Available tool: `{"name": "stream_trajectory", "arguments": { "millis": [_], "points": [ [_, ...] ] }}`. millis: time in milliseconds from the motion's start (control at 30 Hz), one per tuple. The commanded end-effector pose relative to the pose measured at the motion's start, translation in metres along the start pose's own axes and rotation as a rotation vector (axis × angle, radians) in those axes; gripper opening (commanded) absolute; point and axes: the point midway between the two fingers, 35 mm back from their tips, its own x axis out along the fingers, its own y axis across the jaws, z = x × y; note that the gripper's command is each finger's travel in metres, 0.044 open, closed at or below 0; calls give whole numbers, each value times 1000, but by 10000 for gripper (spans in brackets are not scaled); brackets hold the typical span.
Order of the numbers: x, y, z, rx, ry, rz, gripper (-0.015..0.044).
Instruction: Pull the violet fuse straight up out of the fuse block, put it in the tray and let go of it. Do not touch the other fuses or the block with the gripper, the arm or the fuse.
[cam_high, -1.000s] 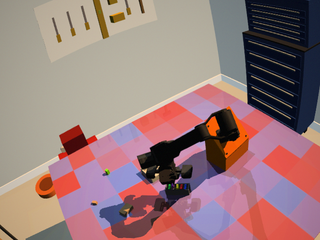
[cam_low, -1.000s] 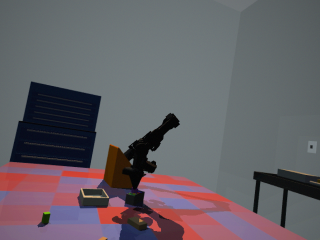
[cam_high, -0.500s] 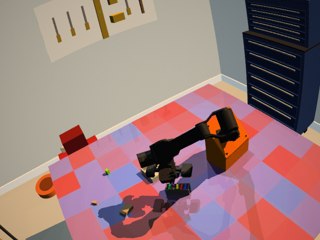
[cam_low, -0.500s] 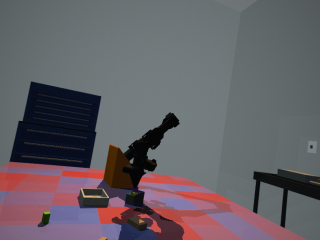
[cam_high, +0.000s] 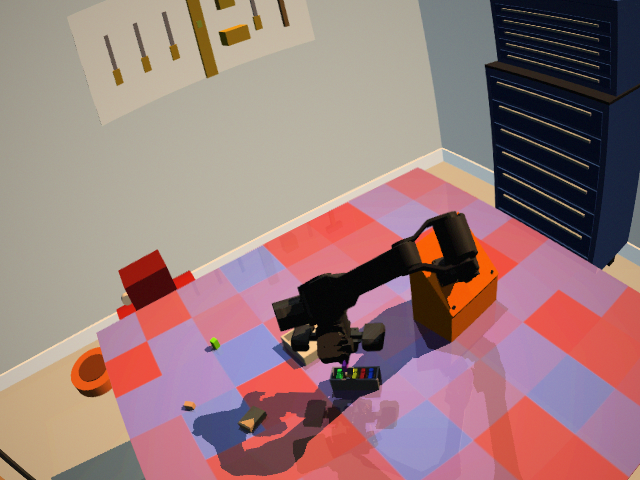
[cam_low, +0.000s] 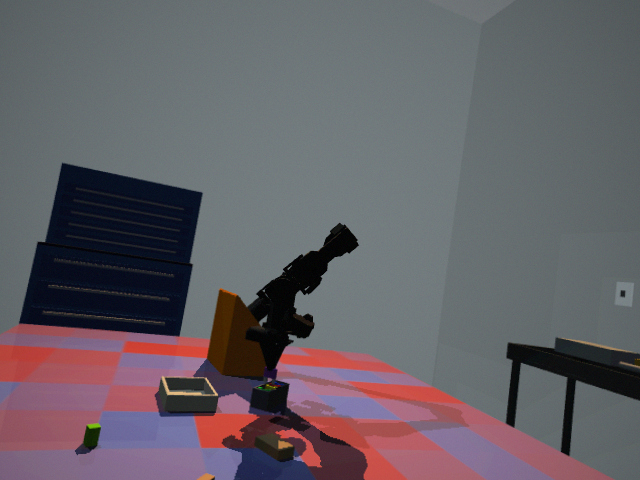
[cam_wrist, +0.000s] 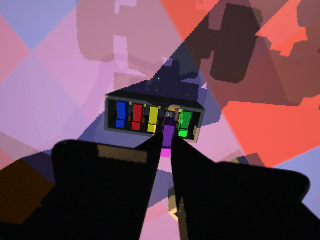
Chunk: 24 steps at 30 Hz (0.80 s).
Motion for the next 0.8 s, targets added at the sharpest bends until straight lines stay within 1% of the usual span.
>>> {"name": "stream_trajectory", "arguments": {
  "millis": [0, 367, 767],
  "points": [
    [-8, -2, 2, -7, -2, -9, 0],
    [-18, -3, 1, -7, -2, -9, 0],
    [-24, -53, -45, -4, 8, -25, 0]
  ]
}}
